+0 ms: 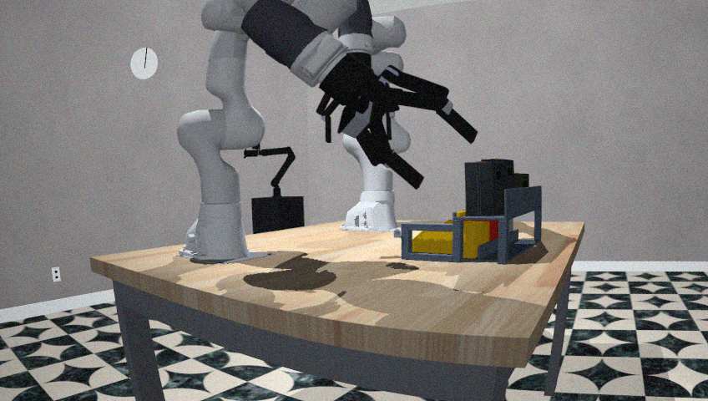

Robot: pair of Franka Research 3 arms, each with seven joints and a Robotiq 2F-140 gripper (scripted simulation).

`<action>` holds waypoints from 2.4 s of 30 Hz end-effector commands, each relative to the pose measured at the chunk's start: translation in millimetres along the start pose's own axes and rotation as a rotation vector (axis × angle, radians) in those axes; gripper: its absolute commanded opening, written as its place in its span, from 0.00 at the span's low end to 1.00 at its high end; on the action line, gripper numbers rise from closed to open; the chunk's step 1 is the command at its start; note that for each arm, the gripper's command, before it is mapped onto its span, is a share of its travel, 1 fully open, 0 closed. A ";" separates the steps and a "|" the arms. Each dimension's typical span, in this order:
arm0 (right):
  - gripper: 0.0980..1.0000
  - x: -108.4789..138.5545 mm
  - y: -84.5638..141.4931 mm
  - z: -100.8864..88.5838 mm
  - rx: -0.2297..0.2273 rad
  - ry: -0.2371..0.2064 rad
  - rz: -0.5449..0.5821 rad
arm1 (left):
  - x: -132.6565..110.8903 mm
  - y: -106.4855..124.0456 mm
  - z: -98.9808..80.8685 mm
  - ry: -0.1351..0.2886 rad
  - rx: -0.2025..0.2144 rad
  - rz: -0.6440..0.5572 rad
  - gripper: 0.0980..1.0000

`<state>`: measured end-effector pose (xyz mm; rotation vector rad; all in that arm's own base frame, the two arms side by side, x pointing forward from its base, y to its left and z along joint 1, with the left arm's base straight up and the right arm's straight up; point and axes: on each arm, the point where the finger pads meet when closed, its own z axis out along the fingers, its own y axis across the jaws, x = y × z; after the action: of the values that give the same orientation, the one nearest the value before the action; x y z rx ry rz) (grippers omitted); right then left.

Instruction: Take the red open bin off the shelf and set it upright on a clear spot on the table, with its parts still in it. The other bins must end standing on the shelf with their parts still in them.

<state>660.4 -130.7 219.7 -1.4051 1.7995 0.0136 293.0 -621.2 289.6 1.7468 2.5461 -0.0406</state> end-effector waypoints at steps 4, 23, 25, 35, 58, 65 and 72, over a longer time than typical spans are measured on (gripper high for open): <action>1.00 -0.1 -0.1 -0.1 0.000 0.000 0.000 | 0.0 0.0 -0.1 0.000 0.000 0.000 1.00; 1.00 -6.5 -6.2 -6.2 0.001 -0.003 -0.001 | 0.5 3.9 -0.4 0.000 0.000 -0.011 1.00; 1.00 -13.5 -12.4 -12.9 0.002 -0.005 -0.002 | 1.2 8.8 -0.8 0.000 -0.001 -0.025 1.00; 1.00 -55.6 -45.5 -57.5 0.002 -0.008 -0.003 | 10.8 61.2 -4.9 0.003 -0.007 -0.172 1.00; 1.00 -81.5 -61.8 -88.4 0.000 0.000 0.000 | 74.0 230.9 -20.7 0.008 -0.026 -0.680 1.00; 1.00 -81.5 -61.8 -88.4 0.000 0.000 0.000 | 91.9 262.2 -24.2 0.009 -0.030 -0.782 1.00; 1.00 -82.8 -60.7 -88.0 -0.002 0.002 -0.001 | 110.4 290.9 -27.6 0.010 -0.033 -0.879 1.00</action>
<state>660.7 -129.8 355.8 -1.4140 1.7905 0.0056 517.6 -423.9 311.3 0.6255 3.0250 -0.0185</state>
